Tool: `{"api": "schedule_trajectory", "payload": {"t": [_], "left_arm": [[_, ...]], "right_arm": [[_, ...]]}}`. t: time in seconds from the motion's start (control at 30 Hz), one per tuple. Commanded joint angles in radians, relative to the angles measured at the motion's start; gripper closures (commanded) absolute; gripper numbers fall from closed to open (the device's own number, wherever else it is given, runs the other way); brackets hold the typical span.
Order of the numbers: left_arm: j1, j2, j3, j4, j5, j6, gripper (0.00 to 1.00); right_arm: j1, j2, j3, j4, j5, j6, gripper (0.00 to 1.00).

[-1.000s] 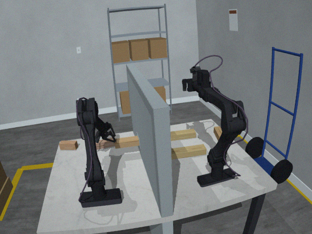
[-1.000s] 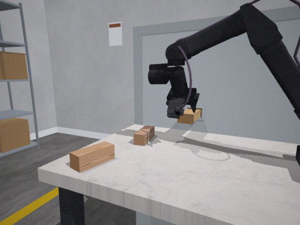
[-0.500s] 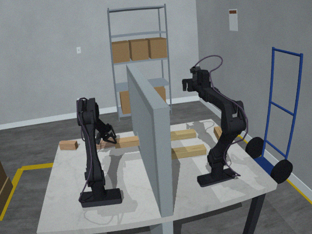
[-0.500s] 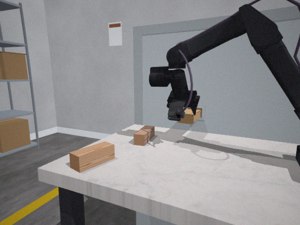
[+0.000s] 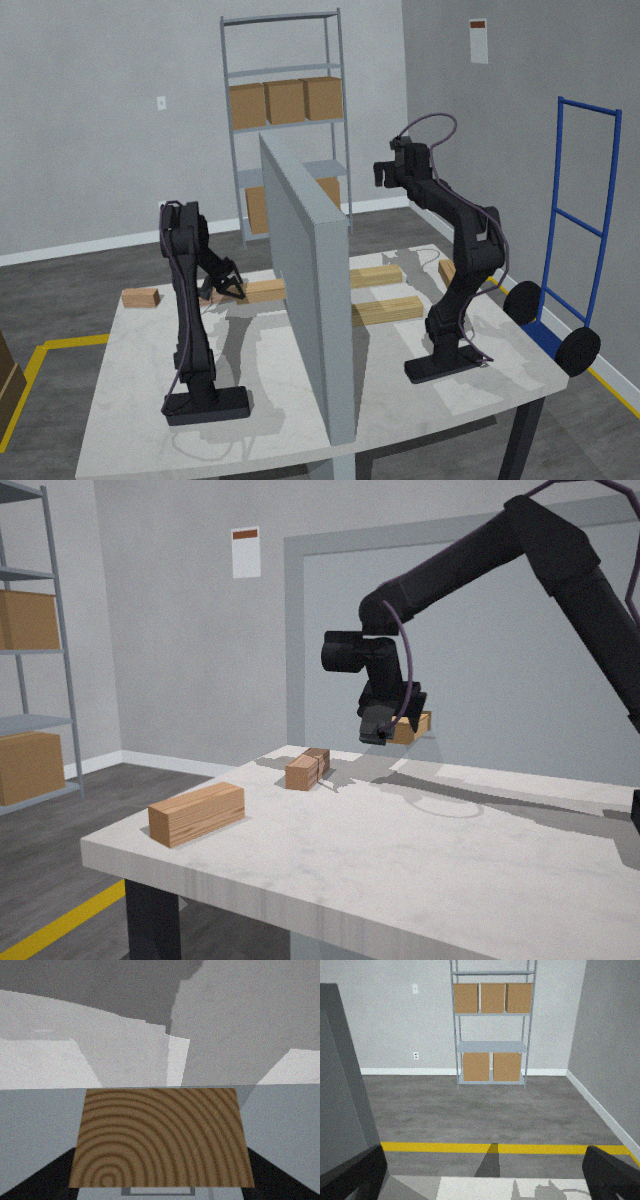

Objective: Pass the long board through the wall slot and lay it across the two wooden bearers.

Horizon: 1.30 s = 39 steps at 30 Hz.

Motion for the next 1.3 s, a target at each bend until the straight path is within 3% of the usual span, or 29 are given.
{"api": "schedule_trajectory", "payload": {"t": [0.0, 0.1, 0.2, 0.4, 0.47, 0.67, 0.7, 1.2, 1.27], "left_arm": [[-0.019, -0.015, -0.012, 0.060, 0.011, -0.027, 0.23], [-0.029, -0.044, -0.014, 0.082, 0.002, -0.036, 0.23], [-0.038, 0.025, -0.047, 0.101, -0.015, -0.046, 0.23], [-0.036, -0.041, -0.004, 0.098, 0.008, -0.043, 0.23], [-0.016, 0.025, 0.008, 0.043, 0.013, -0.022, 0.23], [-0.029, -0.038, 0.010, 0.042, 0.010, -0.030, 0.23], [-0.033, -0.036, 0.011, 0.041, 0.011, -0.028, 1.00], [-0.033, -0.036, 0.011, 0.041, 0.011, -0.028, 1.00], [-0.048, -0.050, 0.003, 0.114, -0.007, -0.070, 1.00]], "right_arm": [[-0.008, -0.023, 0.038, 0.003, 0.014, -0.013, 0.00], [-0.008, -0.023, 0.038, 0.003, 0.014, -0.013, 0.00], [-0.008, -0.023, 0.038, 0.003, 0.014, -0.013, 0.00], [-0.008, -0.023, 0.038, 0.003, 0.014, -0.013, 0.00], [-0.008, -0.023, 0.038, 0.003, 0.014, -0.013, 0.00], [-0.008, -0.023, 0.038, 0.003, 0.014, -0.013, 0.00], [-0.008, -0.023, 0.038, 0.003, 0.014, -0.013, 0.00], [-0.008, -0.023, 0.038, 0.003, 0.014, -0.013, 0.00], [-0.008, -0.023, 0.038, 0.003, 0.014, -0.013, 0.00]]}}
